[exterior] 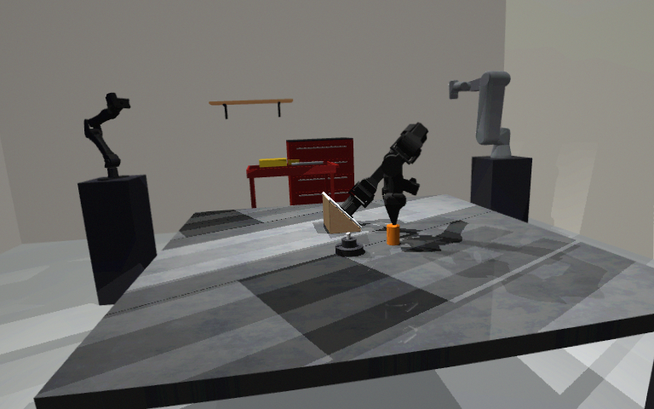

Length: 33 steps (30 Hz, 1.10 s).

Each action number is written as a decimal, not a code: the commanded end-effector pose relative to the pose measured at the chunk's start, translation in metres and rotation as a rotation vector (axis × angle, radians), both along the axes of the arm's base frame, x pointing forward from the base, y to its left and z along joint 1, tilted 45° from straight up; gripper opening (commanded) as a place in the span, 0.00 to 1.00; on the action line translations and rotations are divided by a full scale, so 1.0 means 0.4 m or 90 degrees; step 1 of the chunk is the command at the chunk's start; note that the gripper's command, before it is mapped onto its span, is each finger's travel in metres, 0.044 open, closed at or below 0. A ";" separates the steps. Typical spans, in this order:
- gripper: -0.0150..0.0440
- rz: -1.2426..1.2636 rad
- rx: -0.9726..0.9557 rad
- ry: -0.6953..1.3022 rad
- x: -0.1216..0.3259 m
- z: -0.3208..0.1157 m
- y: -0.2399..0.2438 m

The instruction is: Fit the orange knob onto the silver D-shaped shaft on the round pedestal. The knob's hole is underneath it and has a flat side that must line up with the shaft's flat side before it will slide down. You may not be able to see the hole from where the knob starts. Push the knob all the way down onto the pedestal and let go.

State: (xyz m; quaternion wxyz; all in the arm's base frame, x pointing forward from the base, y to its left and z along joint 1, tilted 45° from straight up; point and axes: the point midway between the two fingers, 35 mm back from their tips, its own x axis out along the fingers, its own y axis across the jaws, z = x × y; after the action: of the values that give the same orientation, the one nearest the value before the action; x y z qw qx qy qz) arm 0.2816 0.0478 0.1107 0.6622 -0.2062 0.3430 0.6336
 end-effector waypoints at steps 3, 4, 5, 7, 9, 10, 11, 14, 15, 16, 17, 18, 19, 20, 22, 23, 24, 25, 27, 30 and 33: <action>1.00 -0.003 0.001 0.002 0.000 -0.017 0.017; 1.00 -0.003 0.001 0.002 0.001 -0.020 0.020; 1.00 -0.003 0.001 0.002 0.001 -0.023 0.022; 1.00 -0.003 0.001 0.002 0.001 -0.029 0.028; 1.00 -0.003 0.001 0.002 0.001 -0.034 0.034; 1.00 -0.003 0.001 0.002 0.001 -0.037 0.036; 1.00 -0.003 0.001 0.002 0.001 -0.040 0.039; 1.00 -0.003 0.001 0.002 0.001 -0.049 0.048; 1.00 -0.003 0.001 0.002 0.001 -0.052 0.051; 1.00 -0.003 0.001 0.002 0.001 -0.054 0.053; 1.00 -0.003 0.001 0.002 0.001 -0.057 0.056; 1.00 -0.003 0.001 0.002 0.000 -0.060 0.059; 1.00 -0.003 0.001 0.002 0.000 -0.063 0.062; 1.00 -0.003 0.001 0.002 0.000 -0.066 0.065; 1.00 -0.003 0.001 0.002 -0.001 -0.071 0.070; 1.00 -0.003 0.001 0.002 -0.001 -0.074 0.073; 1.00 -0.003 0.002 0.002 -0.001 -0.077 0.076; 1.00 -0.003 0.002 0.002 -0.002 -0.079 0.079; 1.00 -0.003 0.002 0.002 -0.002 -0.085 0.085; 1.00 -0.003 0.002 0.002 -0.004 -0.093 0.093; 1.00 -0.003 0.003 0.002 -0.005 -0.101 0.102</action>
State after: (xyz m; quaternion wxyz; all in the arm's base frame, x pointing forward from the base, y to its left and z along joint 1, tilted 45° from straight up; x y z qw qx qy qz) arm 0.2806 0.0849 0.0738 0.6629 -0.2068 0.3417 0.6332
